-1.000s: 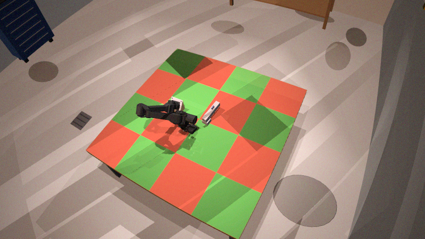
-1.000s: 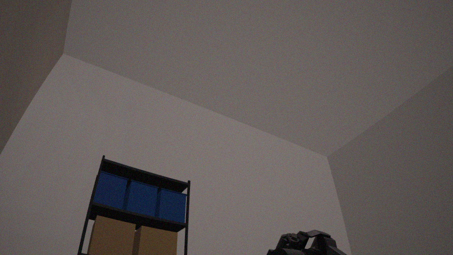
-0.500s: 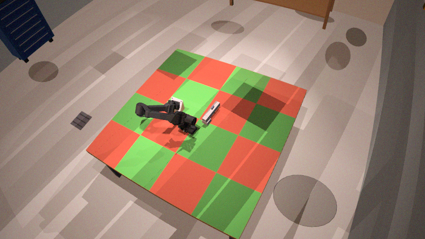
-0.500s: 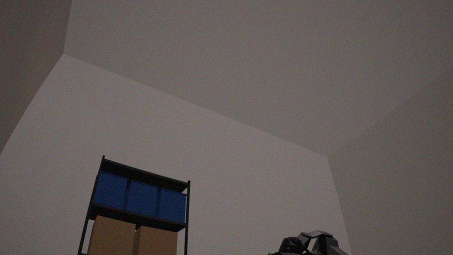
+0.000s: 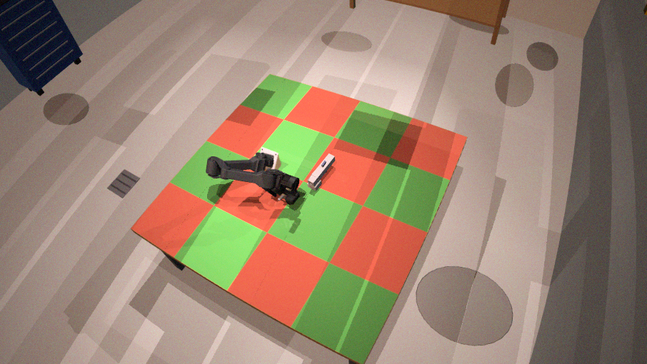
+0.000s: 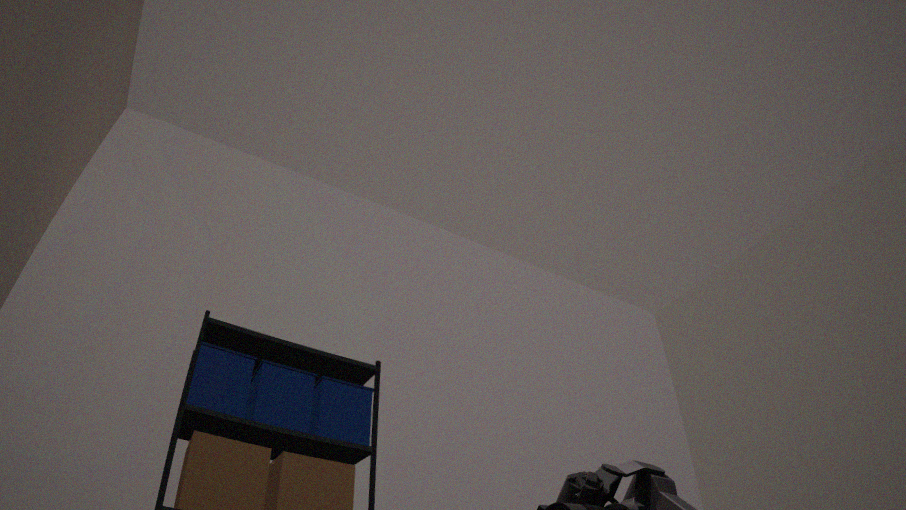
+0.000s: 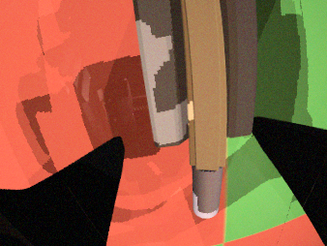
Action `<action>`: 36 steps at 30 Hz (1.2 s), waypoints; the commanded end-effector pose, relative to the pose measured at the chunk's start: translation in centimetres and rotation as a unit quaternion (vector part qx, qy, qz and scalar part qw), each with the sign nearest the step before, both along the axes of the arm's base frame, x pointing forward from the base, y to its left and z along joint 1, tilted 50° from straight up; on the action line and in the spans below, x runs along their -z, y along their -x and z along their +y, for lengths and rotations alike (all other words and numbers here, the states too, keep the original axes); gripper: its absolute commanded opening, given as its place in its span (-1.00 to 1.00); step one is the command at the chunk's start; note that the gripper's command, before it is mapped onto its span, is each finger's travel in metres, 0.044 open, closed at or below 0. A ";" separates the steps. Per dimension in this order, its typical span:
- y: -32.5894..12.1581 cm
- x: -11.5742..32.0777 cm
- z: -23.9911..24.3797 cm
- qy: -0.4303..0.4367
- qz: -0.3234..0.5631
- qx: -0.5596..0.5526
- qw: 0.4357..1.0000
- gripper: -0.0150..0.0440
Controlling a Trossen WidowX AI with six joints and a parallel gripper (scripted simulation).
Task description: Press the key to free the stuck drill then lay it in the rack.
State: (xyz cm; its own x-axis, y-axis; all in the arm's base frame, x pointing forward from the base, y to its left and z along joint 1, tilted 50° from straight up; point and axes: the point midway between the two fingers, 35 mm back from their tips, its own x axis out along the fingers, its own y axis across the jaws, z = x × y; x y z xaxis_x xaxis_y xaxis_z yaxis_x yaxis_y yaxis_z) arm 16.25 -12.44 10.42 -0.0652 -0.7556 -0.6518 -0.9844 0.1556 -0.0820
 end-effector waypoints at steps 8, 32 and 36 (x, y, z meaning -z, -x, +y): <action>-0.3 -2.7 3.2 0.002 -0.005 0.008 1.000 1.00; -18.3 -0.5 15.0 -0.402 -0.438 0.123 0.795 1.00; -22.0 -3.0 17.2 -0.490 -0.500 0.109 0.705 1.00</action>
